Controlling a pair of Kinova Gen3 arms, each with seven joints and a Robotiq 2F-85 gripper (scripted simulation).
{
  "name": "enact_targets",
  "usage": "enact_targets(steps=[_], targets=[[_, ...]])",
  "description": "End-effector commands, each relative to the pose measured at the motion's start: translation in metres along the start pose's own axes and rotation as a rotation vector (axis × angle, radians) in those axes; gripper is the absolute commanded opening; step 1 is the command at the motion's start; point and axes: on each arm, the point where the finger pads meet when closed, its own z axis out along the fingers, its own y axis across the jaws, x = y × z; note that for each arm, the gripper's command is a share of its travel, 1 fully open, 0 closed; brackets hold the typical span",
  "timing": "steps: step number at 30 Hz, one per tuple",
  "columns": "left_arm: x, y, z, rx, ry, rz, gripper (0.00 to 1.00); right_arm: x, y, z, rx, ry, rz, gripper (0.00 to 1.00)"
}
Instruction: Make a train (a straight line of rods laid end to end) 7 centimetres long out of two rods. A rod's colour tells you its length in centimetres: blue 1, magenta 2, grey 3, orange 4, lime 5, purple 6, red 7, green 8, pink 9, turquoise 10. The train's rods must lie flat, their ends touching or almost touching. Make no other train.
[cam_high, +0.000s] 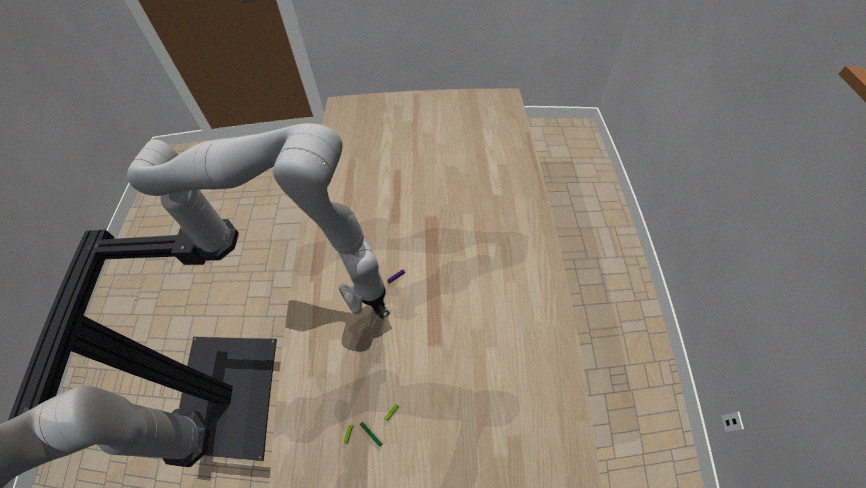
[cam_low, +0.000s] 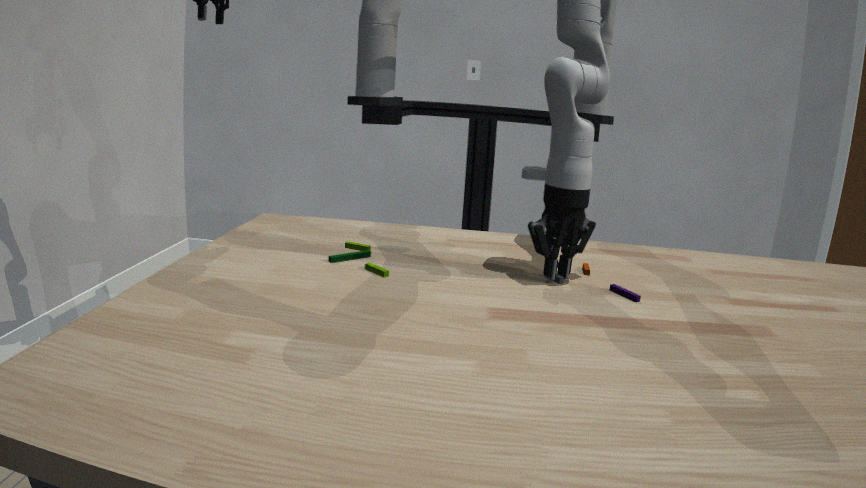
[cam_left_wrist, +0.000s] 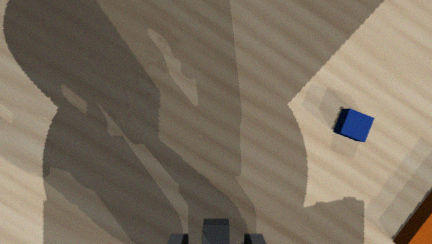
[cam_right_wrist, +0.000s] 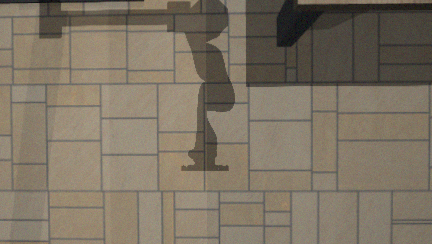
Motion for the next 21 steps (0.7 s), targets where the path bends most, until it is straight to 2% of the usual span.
enact_targets(steps=[1,8,18,21], targets=[[-0.001,-0.001,-0.001,0.001,-0.001,0.000,0.317,0.000,0.000,-0.001,0.000,-0.002,0.000,1.000],[-0.001,-0.001,-0.012,0.001,-0.001,0.000,0.317,0.000,0.000,-0.001,0.000,-0.002,0.000,1.000],[-0.001,-0.001,-0.062,0.001,-0.001,0.000,0.317,0.000,0.000,-0.001,0.000,-0.002,0.000,1.000],[-0.001,-0.001,-0.067,0.001,-0.001,0.000,0.317,0.000,0.000,-0.001,0.000,-0.002,0.000,1.000]])
